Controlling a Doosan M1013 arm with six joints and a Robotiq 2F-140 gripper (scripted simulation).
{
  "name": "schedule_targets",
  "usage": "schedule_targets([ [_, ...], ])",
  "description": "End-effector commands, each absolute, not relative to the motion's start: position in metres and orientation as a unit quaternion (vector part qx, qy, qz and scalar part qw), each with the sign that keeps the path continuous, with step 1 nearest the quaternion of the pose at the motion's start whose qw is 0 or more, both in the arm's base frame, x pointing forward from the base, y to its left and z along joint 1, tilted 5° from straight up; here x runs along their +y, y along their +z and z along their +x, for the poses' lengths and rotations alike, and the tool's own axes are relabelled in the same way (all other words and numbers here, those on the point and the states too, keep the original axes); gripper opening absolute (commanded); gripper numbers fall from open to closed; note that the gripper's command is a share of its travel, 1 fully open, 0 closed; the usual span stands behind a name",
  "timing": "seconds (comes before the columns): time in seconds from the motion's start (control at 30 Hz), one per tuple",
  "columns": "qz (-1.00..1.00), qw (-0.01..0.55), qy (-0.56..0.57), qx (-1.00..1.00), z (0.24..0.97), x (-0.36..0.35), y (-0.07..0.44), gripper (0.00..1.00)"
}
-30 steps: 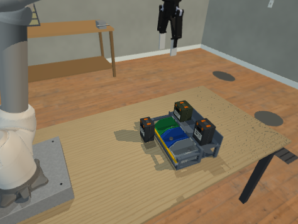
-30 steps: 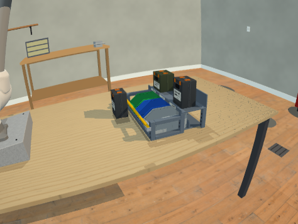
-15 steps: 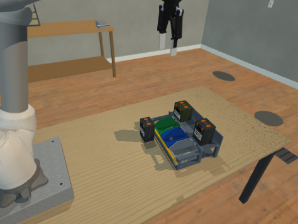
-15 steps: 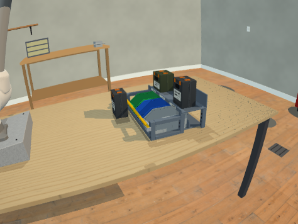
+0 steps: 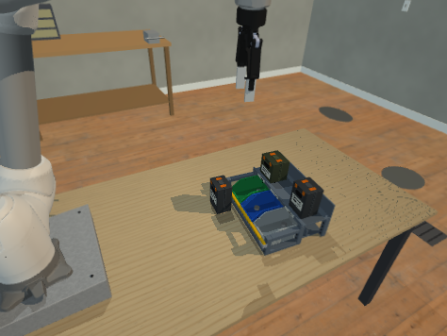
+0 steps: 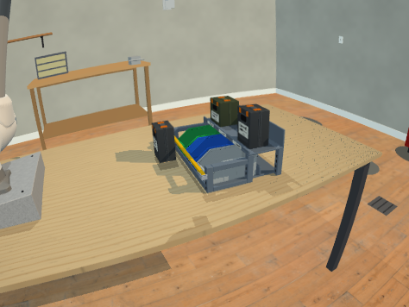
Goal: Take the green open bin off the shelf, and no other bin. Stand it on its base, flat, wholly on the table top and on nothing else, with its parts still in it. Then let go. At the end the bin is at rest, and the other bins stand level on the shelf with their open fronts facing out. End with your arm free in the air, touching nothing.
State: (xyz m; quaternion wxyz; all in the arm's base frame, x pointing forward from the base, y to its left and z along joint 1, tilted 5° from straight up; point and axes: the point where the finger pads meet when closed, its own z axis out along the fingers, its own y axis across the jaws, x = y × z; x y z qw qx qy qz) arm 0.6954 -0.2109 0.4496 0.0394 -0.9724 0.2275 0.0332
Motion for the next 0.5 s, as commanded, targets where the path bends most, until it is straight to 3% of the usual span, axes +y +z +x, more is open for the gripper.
schedule_targets([
  [0.0, -0.972, 0.040, 0.032, 0.228, 0.694, -0.211, 0.451, 0.57],
  [0.17, -0.972, 0.040, 0.032, 0.228, 0.694, -0.211, 0.451, 0.57],
  [0.33, -0.934, 0.057, 0.030, 0.351, 0.675, -0.202, 0.405, 0.57],
  [0.47, -0.934, 0.057, 0.030, 0.351, 0.675, -0.202, 0.405, 0.57],
])
